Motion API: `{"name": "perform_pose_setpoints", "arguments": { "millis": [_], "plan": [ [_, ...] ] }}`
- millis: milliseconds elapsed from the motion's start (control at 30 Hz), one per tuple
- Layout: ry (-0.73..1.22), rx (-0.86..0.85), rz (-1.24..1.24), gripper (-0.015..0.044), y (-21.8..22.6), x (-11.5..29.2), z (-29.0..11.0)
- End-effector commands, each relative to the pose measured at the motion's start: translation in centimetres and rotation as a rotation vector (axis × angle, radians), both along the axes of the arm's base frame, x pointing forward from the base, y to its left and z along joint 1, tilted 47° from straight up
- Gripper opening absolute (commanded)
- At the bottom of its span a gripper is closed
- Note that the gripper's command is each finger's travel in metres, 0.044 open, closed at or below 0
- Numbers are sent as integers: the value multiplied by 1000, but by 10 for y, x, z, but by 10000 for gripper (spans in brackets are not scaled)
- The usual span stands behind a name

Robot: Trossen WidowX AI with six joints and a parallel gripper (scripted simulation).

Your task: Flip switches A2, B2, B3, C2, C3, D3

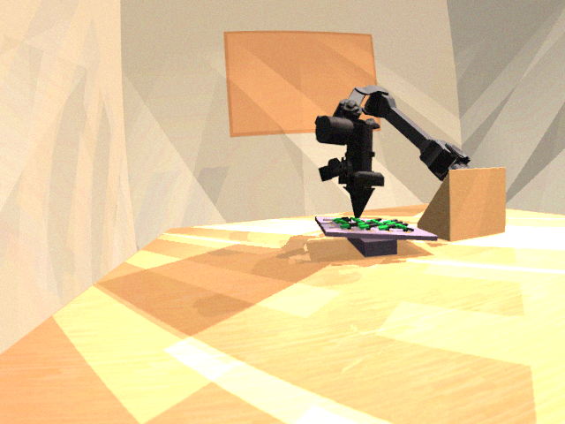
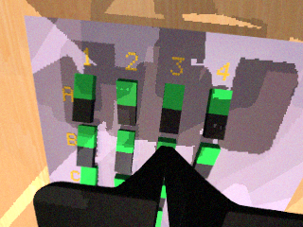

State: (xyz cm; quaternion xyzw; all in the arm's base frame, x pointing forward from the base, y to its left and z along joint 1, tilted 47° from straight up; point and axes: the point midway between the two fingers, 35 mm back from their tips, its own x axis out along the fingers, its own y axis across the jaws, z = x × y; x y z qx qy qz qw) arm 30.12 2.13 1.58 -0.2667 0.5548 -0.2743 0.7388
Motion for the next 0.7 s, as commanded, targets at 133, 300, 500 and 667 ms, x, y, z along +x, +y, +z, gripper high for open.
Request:
{"name": "perform_pose_setpoints", "arguments": {
  "millis": [133, 300, 500, 667],
  "plan": [
    [0, -3, 2, 0, 0, 0, 0],
    [0, -3, 2, 0, -1, 0, 0],
    [0, -3, 2, 0, -1, 0, -1],
    [0, -3, 2, 0, -2, 1, -1]
  ]
}}
